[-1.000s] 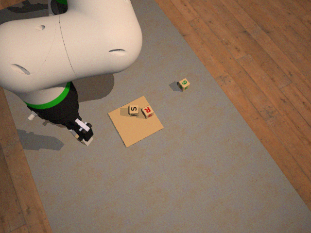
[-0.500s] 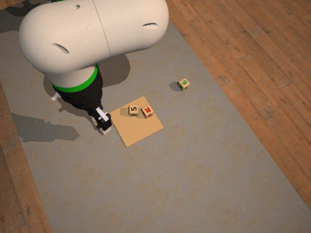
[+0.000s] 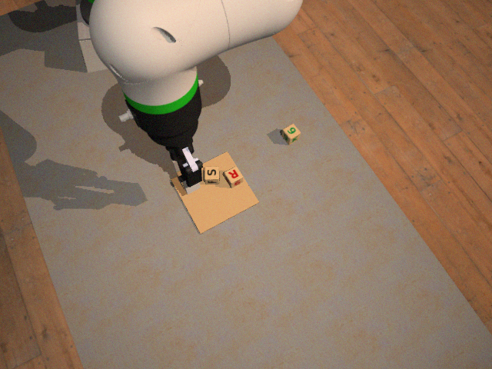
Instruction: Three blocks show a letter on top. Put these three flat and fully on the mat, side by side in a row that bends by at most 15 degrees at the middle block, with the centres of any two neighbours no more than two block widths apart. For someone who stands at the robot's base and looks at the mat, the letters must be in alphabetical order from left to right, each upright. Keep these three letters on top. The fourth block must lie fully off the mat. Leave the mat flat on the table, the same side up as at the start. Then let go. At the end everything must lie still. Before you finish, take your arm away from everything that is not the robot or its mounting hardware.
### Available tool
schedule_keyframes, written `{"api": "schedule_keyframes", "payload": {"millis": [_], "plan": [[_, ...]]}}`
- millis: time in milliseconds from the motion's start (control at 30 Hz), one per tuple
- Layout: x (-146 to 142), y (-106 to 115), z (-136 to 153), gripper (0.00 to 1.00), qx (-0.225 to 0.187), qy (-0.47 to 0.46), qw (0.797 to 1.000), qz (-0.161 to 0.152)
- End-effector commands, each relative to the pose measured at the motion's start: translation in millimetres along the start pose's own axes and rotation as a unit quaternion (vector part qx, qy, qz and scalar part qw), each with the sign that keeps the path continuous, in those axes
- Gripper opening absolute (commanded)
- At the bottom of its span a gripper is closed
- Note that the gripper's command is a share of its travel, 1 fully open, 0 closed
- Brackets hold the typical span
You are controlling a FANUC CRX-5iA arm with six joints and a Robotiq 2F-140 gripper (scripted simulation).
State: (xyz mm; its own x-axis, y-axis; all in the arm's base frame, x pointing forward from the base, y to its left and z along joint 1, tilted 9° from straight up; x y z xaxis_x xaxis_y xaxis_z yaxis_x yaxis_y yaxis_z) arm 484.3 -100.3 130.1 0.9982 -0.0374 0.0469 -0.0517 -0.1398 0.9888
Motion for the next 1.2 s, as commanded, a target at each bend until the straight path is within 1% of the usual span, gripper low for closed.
{"api": "schedule_keyframes", "payload": {"millis": [0,200,367,433,600,933,1000,1167], "plan": [[0.1,0.2,0.0,0.16,0.0,0.0,1.0,0.0],[0.1,-0.9,-0.1,0.16,0.0,0.0,1.0,0.0],[0.2,-9.8,-0.1,0.16,0.0,0.0,1.0,0.0],[0.2,-9.8,-0.1,0.16,0.0,0.0,1.0,0.0],[0.2,-28.7,-0.3,0.16,0.0,0.0,1.0,0.0],[0.3,-76.6,-0.6,0.16,0.0,0.0,1.0,0.0],[0.3,-76.6,-0.6,0.16,0.0,0.0,1.0,0.0],[0.3,-91.0,-0.7,0.16,0.0,0.0,1.0,0.0]]}}
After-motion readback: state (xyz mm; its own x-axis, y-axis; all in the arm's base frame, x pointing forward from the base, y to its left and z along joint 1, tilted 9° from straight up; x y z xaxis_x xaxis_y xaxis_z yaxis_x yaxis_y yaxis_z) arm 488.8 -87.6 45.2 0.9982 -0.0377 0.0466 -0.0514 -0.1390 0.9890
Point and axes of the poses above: the point where the finger pads meet when closed, its own y axis back along the fingers, its own x axis across the jaws, z = x × y, the point moved 8 cm from there along y, back along the fingers, and after that the axes turned 2 degrees about y, right-handed, at the moved point
